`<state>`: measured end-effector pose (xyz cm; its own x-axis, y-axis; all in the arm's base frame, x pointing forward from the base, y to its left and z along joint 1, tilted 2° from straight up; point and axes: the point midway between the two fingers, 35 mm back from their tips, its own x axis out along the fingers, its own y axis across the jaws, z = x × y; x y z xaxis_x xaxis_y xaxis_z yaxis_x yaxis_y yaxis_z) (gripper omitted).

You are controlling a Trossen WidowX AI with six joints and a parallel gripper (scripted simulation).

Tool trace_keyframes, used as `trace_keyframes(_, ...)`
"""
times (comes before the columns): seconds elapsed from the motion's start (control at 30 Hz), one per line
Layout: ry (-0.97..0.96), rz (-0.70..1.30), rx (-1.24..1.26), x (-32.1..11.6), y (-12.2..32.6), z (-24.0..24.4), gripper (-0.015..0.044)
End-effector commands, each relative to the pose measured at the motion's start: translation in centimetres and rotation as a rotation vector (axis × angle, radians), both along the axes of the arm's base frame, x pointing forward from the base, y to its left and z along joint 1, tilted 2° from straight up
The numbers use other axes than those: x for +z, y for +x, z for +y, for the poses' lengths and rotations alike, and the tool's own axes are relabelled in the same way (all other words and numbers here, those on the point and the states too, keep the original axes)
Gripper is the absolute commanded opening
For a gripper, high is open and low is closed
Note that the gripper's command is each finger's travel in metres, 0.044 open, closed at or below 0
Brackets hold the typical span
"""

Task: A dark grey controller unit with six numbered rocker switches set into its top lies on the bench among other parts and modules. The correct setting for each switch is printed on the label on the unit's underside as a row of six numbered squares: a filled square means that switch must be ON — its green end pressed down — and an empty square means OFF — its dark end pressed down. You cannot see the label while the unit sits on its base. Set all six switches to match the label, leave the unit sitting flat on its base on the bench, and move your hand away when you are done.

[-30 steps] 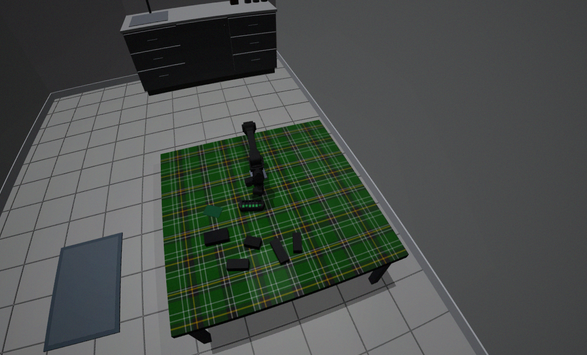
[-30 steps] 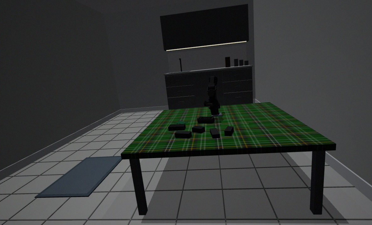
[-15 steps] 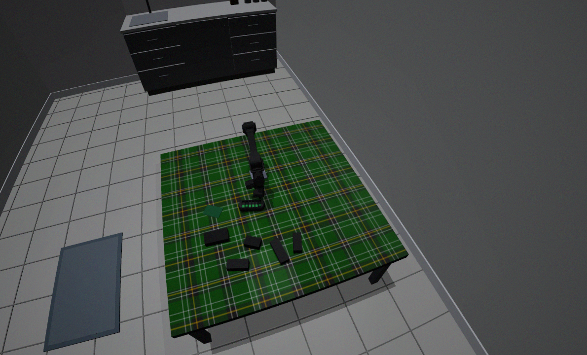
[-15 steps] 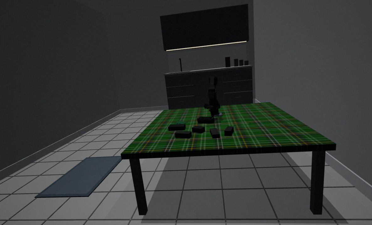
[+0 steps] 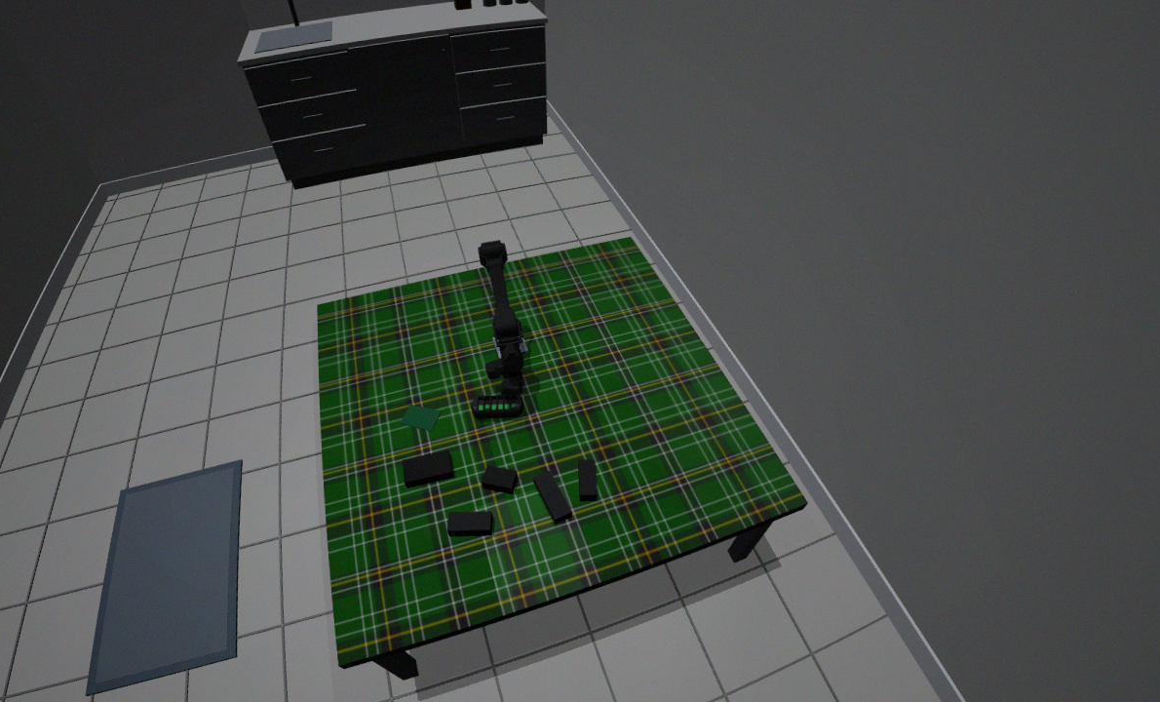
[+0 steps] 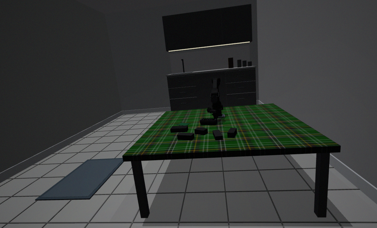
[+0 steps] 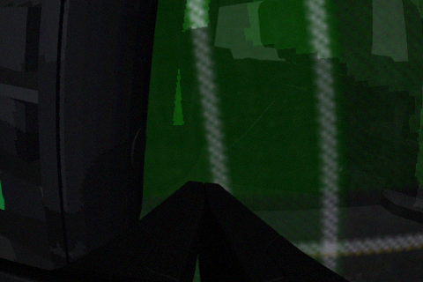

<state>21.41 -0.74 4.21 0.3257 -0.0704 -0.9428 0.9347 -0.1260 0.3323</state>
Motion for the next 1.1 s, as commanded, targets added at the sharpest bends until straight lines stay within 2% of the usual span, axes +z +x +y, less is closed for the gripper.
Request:
trace_keyframes(0.0,-0.004,0.007,0.001,-0.7,-0.2,-0.1,0.0)
trace_keyframes(1.07,-0.004,0.007,0.001,-0.6,1.0,-0.2,0.0)
